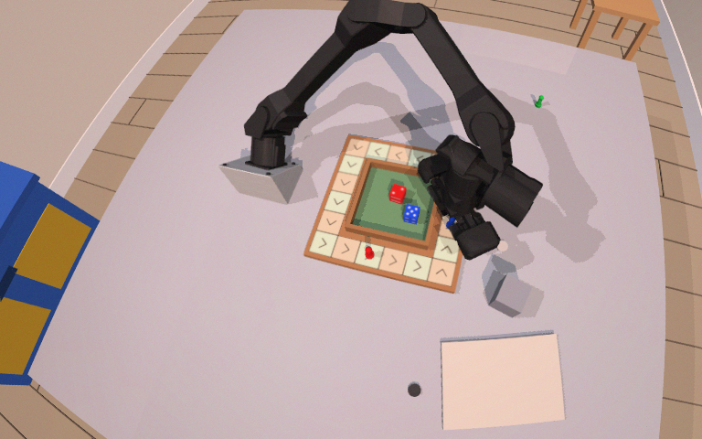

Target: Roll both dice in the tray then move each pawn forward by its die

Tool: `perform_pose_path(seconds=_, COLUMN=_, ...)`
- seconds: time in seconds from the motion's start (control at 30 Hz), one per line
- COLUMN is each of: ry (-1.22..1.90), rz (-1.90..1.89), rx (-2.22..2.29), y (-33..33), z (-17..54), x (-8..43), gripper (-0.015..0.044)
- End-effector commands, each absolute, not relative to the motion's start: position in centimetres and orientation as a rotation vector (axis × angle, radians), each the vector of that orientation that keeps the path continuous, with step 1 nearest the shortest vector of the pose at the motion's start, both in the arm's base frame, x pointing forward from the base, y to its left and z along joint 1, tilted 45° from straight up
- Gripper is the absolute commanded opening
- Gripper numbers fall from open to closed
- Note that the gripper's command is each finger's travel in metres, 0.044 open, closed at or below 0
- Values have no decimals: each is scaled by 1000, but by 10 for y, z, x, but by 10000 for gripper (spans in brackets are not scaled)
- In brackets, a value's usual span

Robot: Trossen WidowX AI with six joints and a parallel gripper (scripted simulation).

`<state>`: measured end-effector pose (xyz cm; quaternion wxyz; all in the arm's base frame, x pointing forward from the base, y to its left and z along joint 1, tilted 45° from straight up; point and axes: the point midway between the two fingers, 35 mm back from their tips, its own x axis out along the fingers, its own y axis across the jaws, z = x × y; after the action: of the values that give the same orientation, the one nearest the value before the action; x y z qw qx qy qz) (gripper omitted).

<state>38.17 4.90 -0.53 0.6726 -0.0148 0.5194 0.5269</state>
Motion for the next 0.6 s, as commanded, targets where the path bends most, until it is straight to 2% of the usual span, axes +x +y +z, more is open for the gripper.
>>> perform_pose_path(seconds=0.0, ry=1168, rz=1183, rx=-27, y=50, z=-7, x=382, gripper=121)
perform_pose_path(seconds=0.1, ry=1168, rz=1183, rx=-27, y=50, z=-7, x=382, gripper=43)
perform_pose_path(seconds=0.3, ry=1168, rz=1183, rx=-27, y=50, z=-7, x=382, gripper=3)
perform_pose_path(seconds=0.57, ry=1174, rz=1168, rx=-18, y=37, z=6, x=387, gripper=0)
